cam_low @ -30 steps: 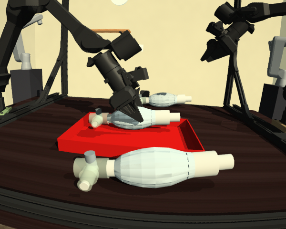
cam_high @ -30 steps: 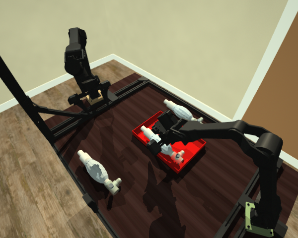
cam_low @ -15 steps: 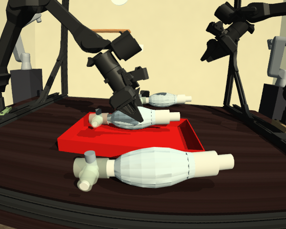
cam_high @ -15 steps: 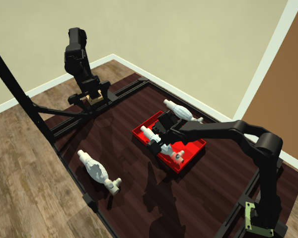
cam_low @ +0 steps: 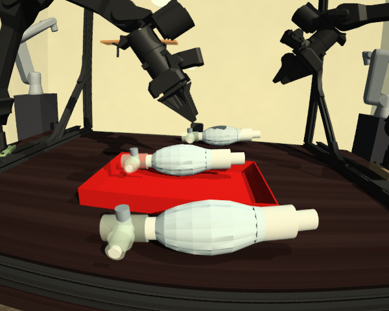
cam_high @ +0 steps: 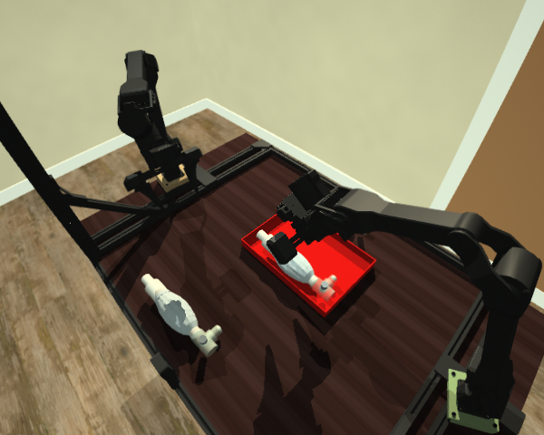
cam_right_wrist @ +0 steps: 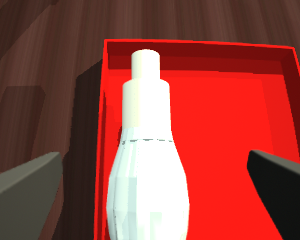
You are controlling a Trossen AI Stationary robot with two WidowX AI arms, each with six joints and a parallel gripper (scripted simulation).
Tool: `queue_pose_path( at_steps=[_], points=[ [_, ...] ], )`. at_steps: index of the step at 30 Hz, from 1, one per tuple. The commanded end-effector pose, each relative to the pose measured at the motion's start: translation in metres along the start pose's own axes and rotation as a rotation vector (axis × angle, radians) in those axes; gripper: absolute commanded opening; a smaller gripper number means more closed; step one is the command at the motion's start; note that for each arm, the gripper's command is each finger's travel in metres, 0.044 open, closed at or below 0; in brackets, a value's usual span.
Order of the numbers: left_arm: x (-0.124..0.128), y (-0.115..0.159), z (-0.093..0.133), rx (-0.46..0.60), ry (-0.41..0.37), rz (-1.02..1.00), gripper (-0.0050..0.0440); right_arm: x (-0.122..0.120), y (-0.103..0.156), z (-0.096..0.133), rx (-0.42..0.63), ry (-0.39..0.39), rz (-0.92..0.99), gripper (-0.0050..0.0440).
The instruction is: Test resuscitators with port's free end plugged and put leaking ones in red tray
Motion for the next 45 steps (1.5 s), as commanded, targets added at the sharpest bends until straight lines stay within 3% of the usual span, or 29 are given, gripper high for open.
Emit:
queue_pose_path(
  at_steps=[1, 3, 8, 13, 20, 30, 36, 37, 45],
  points=[
    [0.000, 0.000, 0.000, -0.001, 0.001, 0.000, 0.0440, 0.000, -0.003, 0.004, -0.004, 0.001, 0.000, 0.0440],
    [0.000, -0.001, 0.001, -0.002, 0.001, 0.001, 0.0440, 0.009, 0.005, 0.011, 0.007, 0.002, -0.001, 0.0440],
    [0.000, -0.001, 0.001, -0.002, 0.001, 0.001, 0.0440, 0.049, 0.037, 0.064, 0.018, 0.003, -0.003, 0.0440],
    [0.000, -0.001, 0.001, -0.002, 0.001, 0.001, 0.0440, 0.073, 0.076, 0.114, 0.021, 0.005, -0.003, 0.0440],
    [0.000, 0.000, 0.000, -0.001, 0.000, 0.000, 0.0440, 0.079, 0.072, 0.120, 0.004, -0.012, 0.000, 0.0440],
    [0.000, 0.000, 0.000, -0.001, 0.000, 0.000, 0.0440, 0.080, 0.157, 0.190, 0.004, 0.003, -0.001, 0.0440],
    [0.000, 0.000, 0.000, -0.001, 0.000, 0.000, 0.0440, 0.080, 0.157, 0.190, 0.004, 0.003, -0.001, 0.0440],
    [-0.006, -0.009, -0.006, 0.007, -0.003, 0.004, 0.0440, 0.084, 0.146, 0.189, -0.005, -0.011, -0.004, 0.0409],
    [-0.062, -0.063, -0.073, 0.066, -0.035, 0.030, 0.0440, 0.084, 0.146, 0.189, -0.005, -0.011, -0.004, 0.0409]
  ],
)
Point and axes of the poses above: on each arm, the point midway between the two fingers, 35 mm back from their tips, its own z axis back along the fingers, its own x axis across the jaws, y = z × x, the point moved 5 cm from there along z, back along the fingers, and after that the axes turned 8 degrees about -z, right-handed, at the moved point
